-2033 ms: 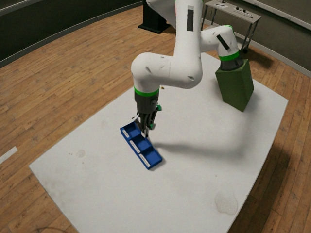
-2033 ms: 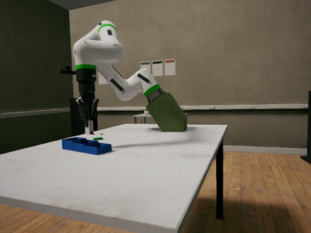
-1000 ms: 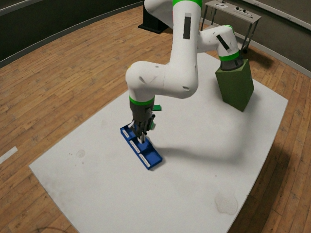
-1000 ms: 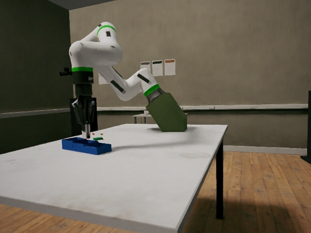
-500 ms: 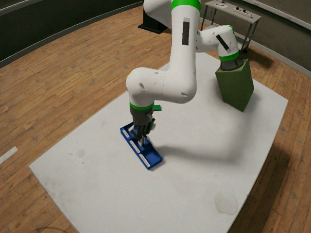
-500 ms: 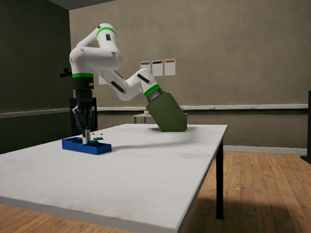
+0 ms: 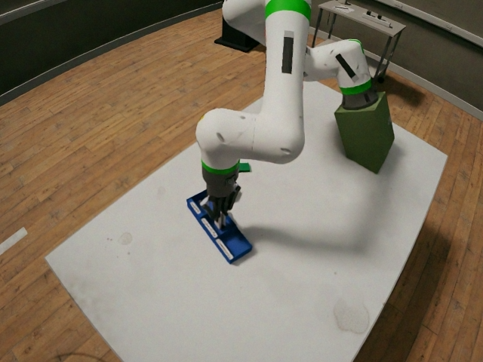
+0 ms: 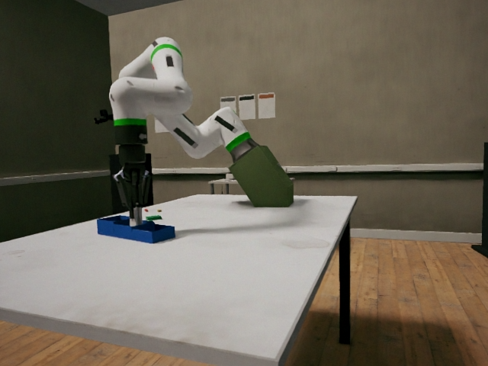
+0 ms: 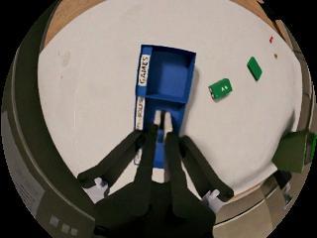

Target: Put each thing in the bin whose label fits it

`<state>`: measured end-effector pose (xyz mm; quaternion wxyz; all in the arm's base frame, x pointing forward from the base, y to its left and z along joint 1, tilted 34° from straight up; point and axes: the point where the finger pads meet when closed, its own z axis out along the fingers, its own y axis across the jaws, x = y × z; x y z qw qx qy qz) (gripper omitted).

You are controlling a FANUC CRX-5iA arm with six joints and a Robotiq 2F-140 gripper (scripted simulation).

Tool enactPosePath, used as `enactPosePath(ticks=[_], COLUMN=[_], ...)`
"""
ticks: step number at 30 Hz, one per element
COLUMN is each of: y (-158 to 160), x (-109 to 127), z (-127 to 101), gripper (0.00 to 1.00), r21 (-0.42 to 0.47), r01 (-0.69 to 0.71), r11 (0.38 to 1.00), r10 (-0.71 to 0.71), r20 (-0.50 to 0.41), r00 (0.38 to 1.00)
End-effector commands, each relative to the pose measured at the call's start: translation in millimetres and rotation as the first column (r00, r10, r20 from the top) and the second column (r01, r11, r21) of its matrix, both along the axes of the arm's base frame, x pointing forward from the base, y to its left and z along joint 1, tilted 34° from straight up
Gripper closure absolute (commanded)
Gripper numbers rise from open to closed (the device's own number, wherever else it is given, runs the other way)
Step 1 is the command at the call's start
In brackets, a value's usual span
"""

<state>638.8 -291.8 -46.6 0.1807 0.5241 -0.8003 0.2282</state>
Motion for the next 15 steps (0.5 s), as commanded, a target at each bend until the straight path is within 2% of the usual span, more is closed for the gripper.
enactPosePath(ticks=[1,2,15], y=[0.2,0.2,0.2], x=[0.0,0.0,0.0], z=[0.2,0.2,0.2], gripper=[0.85,0.74,0.74], r21=[0.000,0.000,0.000], r01=[0.000,0.000,0.000], r11=[1.000,1.000,1.000], r10=[0.000,0.000,0.000], r20=[0.000,0.000,0.000], r00=[1.000,1.000,1.000])
